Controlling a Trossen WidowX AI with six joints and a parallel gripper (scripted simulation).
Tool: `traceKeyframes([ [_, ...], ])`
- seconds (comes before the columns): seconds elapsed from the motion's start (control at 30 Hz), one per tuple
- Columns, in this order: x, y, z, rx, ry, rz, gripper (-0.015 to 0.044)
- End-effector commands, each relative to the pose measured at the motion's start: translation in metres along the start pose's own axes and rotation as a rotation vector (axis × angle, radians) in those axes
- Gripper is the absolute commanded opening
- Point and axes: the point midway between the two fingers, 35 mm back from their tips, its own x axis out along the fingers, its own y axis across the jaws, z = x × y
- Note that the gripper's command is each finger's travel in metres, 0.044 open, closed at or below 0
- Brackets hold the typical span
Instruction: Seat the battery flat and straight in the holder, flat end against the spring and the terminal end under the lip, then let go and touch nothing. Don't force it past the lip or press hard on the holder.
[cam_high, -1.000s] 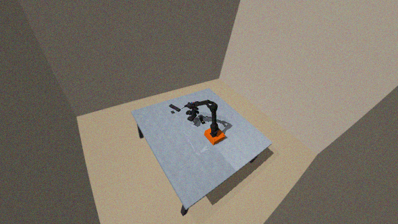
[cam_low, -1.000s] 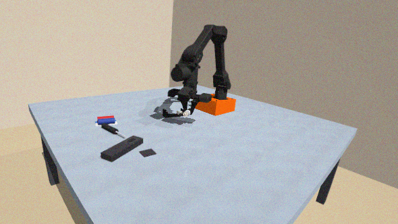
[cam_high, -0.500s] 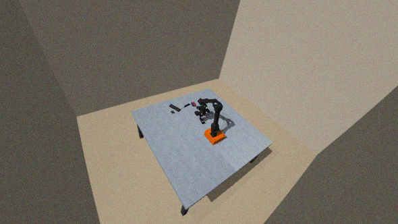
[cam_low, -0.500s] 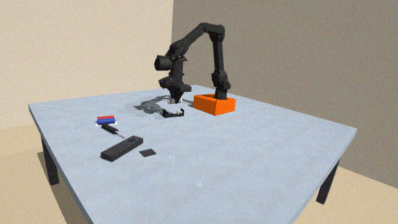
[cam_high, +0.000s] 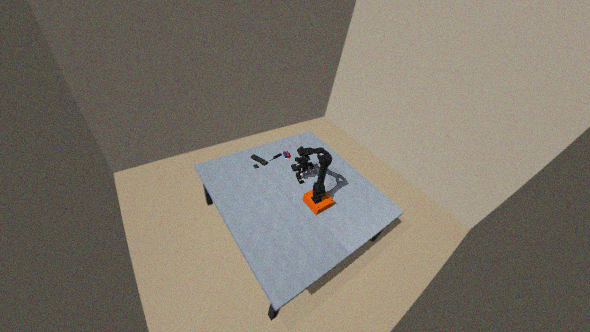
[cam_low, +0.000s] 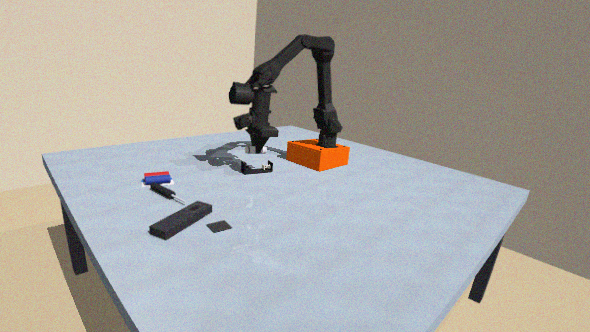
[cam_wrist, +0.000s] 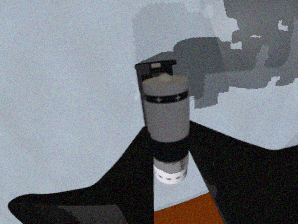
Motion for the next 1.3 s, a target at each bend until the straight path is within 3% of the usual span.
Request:
traceKeyframes([
  [0.0, 0.008, -0.001, 0.001, 0.006, -0.046, -0.004, 0.0085],
  [0.4, 0.029, -0.001, 0.001, -0.002, -0.192, 0.003, 0.0085],
  [1.27, 0.042, -0.001, -0.003, -0.006, -0.333, 0.007, 0.0085],
])
